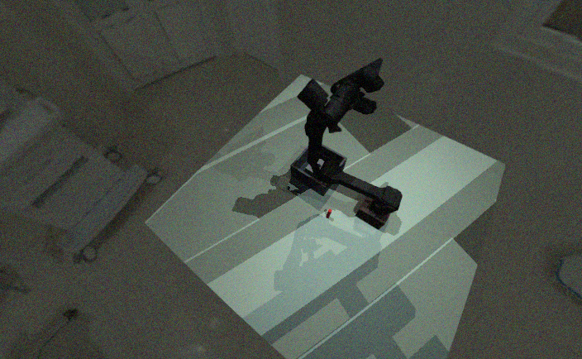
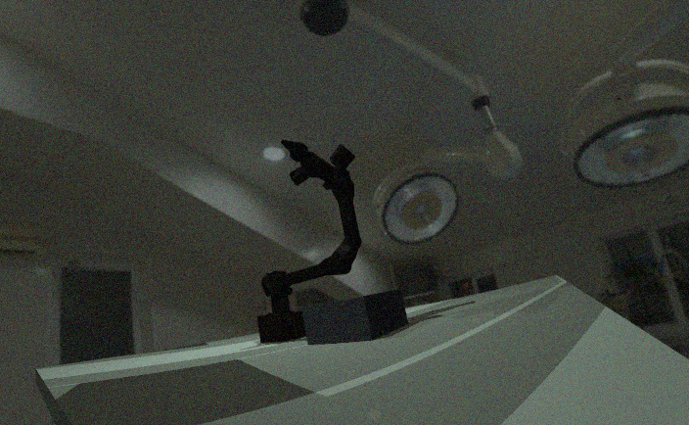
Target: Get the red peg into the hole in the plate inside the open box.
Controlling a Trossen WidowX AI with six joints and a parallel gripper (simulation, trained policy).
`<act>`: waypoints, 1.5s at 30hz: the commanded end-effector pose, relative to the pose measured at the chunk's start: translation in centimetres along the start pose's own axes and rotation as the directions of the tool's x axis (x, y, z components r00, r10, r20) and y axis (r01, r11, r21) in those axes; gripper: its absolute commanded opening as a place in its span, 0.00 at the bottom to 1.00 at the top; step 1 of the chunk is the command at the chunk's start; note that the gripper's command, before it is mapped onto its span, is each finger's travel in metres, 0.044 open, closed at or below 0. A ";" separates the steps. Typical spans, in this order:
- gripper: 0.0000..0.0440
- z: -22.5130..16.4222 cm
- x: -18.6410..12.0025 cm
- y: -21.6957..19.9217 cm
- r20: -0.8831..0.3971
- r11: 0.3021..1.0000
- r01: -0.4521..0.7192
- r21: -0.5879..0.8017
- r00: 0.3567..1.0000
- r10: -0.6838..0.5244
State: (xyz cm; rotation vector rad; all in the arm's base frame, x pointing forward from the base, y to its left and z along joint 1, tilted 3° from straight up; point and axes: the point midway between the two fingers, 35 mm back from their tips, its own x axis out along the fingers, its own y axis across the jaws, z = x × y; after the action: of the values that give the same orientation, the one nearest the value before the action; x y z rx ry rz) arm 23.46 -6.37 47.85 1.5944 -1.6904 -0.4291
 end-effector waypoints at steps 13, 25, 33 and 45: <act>1.00 3.0 -2.2 6.2 -0.012 0.999 -0.012 -0.041 1.000 0.011; 1.00 10.3 -1.4 10.4 -0.005 0.973 0.218 0.077 0.976 -0.218; 1.00 15.0 0.8 8.6 0.013 0.886 0.451 0.109 0.890 -0.455; 1.00 18.9 2.5 2.4 0.042 0.640 0.769 0.001 0.639 -0.768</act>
State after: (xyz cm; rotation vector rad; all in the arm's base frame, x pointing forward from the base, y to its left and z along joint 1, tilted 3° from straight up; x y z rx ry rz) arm 8.03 -12.79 38.93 2.2547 -0.9997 -0.8473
